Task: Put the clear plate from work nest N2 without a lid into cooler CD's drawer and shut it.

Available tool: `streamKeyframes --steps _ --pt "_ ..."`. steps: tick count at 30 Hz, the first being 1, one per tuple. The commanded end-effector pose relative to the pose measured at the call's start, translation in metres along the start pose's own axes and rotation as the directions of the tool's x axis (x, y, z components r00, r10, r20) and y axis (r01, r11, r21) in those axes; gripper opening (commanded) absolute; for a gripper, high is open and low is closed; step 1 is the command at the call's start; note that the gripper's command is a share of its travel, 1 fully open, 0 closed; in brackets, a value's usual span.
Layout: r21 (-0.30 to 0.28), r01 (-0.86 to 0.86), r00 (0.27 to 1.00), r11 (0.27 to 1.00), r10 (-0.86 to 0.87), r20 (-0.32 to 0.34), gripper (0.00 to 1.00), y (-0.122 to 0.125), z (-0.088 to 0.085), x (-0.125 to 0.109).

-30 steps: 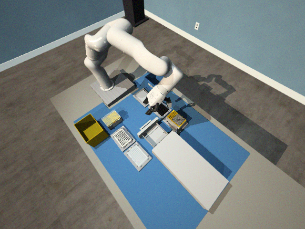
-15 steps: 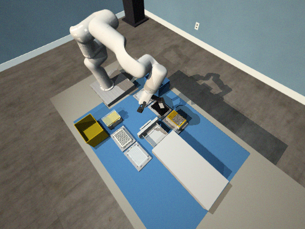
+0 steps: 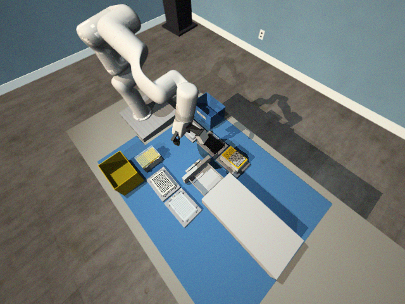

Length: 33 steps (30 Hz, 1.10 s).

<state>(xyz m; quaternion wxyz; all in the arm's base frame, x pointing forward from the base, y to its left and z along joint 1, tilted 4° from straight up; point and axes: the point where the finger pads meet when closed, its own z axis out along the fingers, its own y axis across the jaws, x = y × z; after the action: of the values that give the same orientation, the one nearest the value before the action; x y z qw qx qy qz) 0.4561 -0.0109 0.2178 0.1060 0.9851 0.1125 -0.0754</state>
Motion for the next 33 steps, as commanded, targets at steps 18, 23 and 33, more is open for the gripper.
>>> streamKeyframes --steps 18,23,33 --pt "0.16 -0.283 0.947 0.946 0.302 -0.111 1.0 -0.004 0.004 -0.023" --pt "0.152 -0.22 0.963 0.964 0.239 -0.121 0.21 -0.003 0.011 -0.016" --pt "0.115 0.042 0.987 0.993 -0.024 -0.157 0.21 0.001 0.039 0.011"
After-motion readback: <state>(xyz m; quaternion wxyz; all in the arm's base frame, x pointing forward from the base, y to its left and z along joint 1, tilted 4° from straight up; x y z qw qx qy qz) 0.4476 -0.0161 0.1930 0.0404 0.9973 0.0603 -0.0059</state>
